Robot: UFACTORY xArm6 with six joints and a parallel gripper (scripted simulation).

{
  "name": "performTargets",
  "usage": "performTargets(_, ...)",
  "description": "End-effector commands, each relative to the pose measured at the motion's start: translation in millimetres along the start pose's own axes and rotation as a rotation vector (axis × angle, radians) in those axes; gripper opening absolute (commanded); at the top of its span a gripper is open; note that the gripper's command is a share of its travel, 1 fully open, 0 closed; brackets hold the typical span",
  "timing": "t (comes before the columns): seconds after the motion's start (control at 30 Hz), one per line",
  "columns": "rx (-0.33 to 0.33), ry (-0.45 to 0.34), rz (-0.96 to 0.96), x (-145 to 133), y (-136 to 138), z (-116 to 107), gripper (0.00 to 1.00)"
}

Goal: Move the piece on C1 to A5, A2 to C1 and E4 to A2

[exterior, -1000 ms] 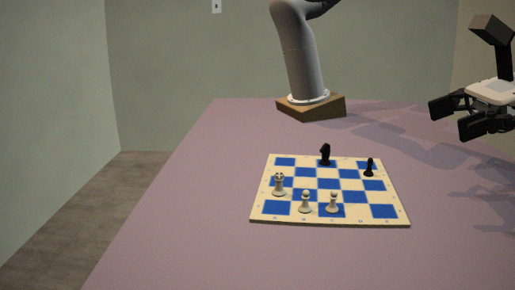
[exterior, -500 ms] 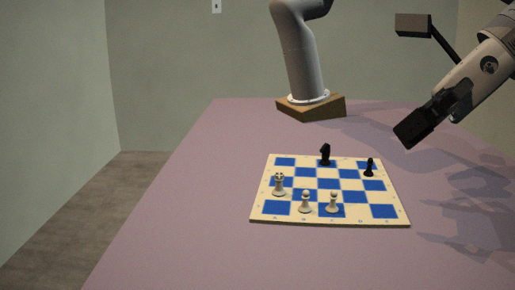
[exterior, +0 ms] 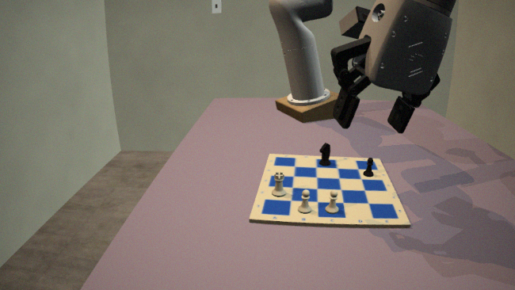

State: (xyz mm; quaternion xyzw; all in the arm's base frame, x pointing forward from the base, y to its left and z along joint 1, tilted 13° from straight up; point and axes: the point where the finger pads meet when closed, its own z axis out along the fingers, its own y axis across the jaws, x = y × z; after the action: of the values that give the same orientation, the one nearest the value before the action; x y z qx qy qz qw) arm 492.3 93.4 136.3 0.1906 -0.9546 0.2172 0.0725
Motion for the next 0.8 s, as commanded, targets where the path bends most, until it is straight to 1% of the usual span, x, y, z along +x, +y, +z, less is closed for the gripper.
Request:
performTargets(0.0, -0.097, -0.124, 0.194, 5, -16, -6, 1.00)
performTargets(0.03, -0.097, -0.124, 0.194, 5, -16, -6, 1.00)
performTargets(0.07, -0.135, -0.153, 0.275, 9, -23, -9, 1.00)
performTargets(0.1, -0.135, -0.153, 0.275, 9, -23, -9, 1.00)
performTargets(0.17, -0.190, -0.195, 0.395, 13, -34, -13, 1.00)
performTargets(0.27, -0.225, -0.221, 0.472, 17, -42, -16, 1.00)
performTargets(0.77, -0.228, -0.223, 0.478, 17, -42, -16, 1.00)
